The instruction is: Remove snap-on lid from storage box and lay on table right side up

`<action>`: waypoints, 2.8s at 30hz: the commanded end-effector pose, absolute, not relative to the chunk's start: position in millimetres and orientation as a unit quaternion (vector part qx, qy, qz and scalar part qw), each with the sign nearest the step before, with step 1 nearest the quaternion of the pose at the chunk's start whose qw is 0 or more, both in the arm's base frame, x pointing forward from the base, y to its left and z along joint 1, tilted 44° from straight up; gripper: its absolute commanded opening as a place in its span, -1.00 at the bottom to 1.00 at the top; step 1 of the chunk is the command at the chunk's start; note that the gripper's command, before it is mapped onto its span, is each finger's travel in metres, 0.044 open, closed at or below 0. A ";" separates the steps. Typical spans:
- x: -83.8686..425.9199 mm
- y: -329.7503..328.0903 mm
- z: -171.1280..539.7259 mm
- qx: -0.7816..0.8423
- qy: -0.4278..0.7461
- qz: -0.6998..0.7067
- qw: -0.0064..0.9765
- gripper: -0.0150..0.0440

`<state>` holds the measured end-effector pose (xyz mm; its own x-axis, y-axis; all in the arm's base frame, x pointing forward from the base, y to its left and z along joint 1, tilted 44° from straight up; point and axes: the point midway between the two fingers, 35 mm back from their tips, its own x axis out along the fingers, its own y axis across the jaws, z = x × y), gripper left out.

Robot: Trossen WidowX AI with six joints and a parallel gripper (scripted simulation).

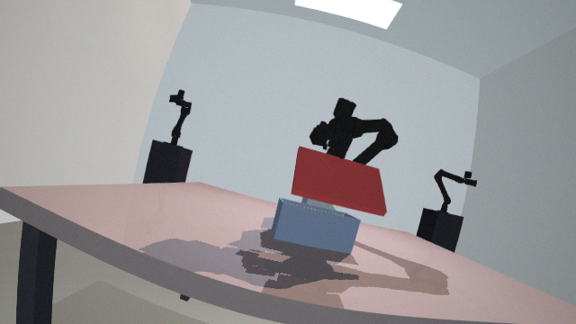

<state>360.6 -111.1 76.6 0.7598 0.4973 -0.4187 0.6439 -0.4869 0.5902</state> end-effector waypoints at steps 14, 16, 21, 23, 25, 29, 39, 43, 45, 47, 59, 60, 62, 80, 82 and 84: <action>354.2 -88.8 100.3 0.858 0.329 -0.098 0.383 -0.49; 353.5 -85.9 103.0 0.858 0.329 -0.098 0.383 -0.49; 351.7 -78.8 109.7 0.858 0.329 -0.098 0.383 -0.49; 350.9 -75.9 112.4 0.858 0.329 -0.098 0.383 -0.49; 350.2 -73.1 115.2 0.858 0.329 -0.098 0.383 -0.49; 348.8 -67.4 120.6 0.858 0.329 -0.098 0.382 -0.49; 345.2 -53.1 134.2 0.858 0.329 -0.098 0.382 -0.49; 343.7 -47.4 139.6 0.858 0.329 -0.098 0.382 -0.49; 343.0 -44.5 142.3 0.858 0.329 -0.098 0.382 -0.49; 342.2 -41.7 145.0 0.858 0.329 -0.098 0.382 -0.49; 337.9 -24.6 161.4 0.858 0.329 -0.098 0.381 -0.49; 337.5 -23.1 162.8 0.858 0.329 -0.098 0.381 -0.49; 336.8 -20.3 165.5 0.858 0.329 -0.098 0.381 -0.49; 330.2 5.3 190.2 0.859 0.330 -0.098 0.380 -0.49; 329.5 8.2 192.9 0.859 0.330 -0.098 0.380 -0.49; 328.7 11.0 195.7 0.859 0.330 -0.098 0.380 -0.49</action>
<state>327.8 9.5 185.8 0.7517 0.5032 -0.4264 0.6546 -0.4902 0.5755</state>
